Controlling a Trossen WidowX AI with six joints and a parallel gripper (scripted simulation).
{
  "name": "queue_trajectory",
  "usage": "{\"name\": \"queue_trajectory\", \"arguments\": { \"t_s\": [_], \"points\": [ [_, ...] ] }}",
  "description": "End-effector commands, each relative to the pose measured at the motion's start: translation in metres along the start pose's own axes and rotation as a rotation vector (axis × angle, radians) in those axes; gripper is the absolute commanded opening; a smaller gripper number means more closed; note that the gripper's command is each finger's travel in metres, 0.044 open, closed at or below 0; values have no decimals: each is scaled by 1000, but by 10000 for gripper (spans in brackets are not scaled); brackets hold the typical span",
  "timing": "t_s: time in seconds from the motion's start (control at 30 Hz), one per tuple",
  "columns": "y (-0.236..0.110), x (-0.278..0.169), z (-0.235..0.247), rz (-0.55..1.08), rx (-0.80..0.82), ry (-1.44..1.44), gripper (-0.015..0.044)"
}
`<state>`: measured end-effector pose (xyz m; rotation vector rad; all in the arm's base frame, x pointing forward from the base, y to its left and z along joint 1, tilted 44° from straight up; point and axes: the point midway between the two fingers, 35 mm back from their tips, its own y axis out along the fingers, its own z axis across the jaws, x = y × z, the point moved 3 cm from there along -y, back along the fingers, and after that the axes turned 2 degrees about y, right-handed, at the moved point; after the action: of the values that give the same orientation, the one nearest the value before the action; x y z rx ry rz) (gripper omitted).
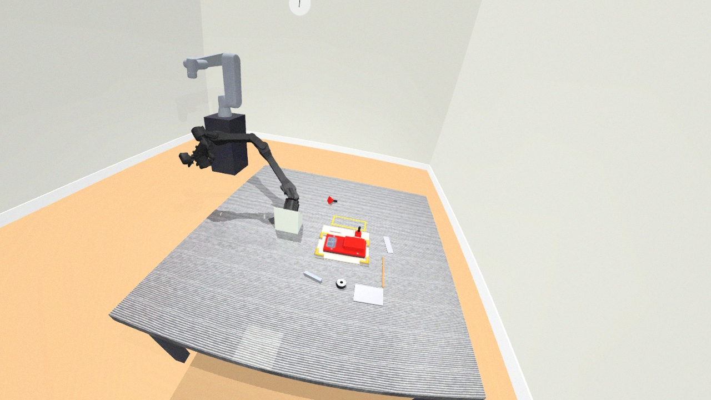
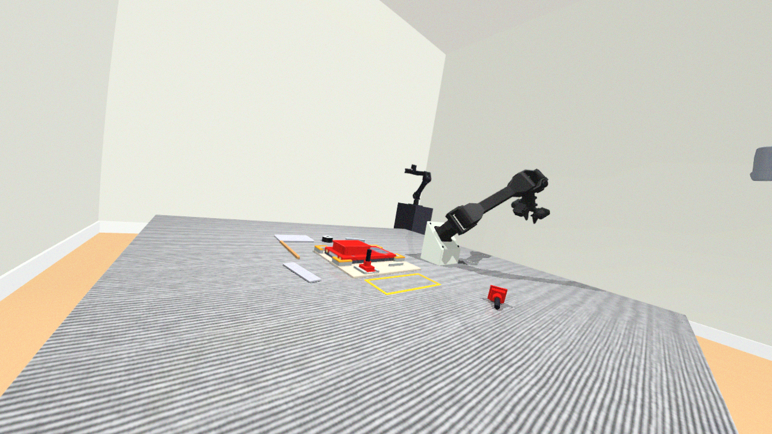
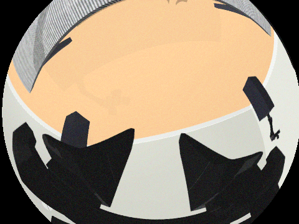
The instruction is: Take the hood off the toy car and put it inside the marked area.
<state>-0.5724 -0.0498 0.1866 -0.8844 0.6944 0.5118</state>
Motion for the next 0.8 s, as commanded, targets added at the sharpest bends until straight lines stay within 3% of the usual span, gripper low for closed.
{"name": "queue_trajectory", "arguments": {
  "t_s": [0.0, 0.27, 0.77],
  "points": [
    [-1, 0, -1, 0, -2, 0, 247],
    [-47, 12, -65, 13, -148, -8, 440],
    [-180, 87, -202, -92, -518, 6, 440]
  ]
}}
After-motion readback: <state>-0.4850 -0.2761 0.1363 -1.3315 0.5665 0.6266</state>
